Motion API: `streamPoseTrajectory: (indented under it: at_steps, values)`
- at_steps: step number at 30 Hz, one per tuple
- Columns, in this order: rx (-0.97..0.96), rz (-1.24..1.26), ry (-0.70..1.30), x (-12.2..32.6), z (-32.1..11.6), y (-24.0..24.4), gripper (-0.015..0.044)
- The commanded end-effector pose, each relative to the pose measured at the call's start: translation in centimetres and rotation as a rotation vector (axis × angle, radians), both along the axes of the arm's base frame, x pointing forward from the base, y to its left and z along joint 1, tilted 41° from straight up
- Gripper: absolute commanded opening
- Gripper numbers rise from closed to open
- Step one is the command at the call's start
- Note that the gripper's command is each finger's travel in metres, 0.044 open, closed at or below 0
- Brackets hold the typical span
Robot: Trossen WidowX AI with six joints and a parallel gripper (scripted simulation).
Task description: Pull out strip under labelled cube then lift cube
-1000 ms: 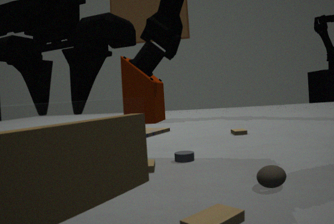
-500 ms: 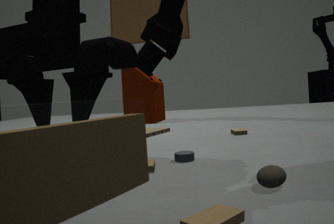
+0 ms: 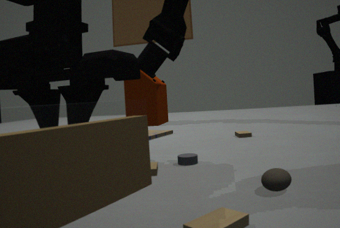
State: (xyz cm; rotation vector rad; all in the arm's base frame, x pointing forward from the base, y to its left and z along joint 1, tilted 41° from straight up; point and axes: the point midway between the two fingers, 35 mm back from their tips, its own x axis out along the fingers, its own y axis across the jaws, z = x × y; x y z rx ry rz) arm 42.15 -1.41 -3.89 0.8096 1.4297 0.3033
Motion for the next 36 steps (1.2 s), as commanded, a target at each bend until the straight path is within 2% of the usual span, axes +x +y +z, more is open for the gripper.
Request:
streamPoseTrajectory:
  at_steps: [1,4,8,23,36]
  values:
    - [0.000,0.000,-0.001,0.0,0.0,0.0,0.0118]
    - [0.000,0.000,-0.001,0.0,0.0,0.0,0.0098]
    - [0.000,0.000,-0.001,-0.2,0.2,-0.1,0.0000]
    - [0.003,-0.005,0.006,-6.3,2.6,-1.8,0.0000]
    - [0.004,-0.005,0.009,-9.6,2.5,-1.3,0.0000]
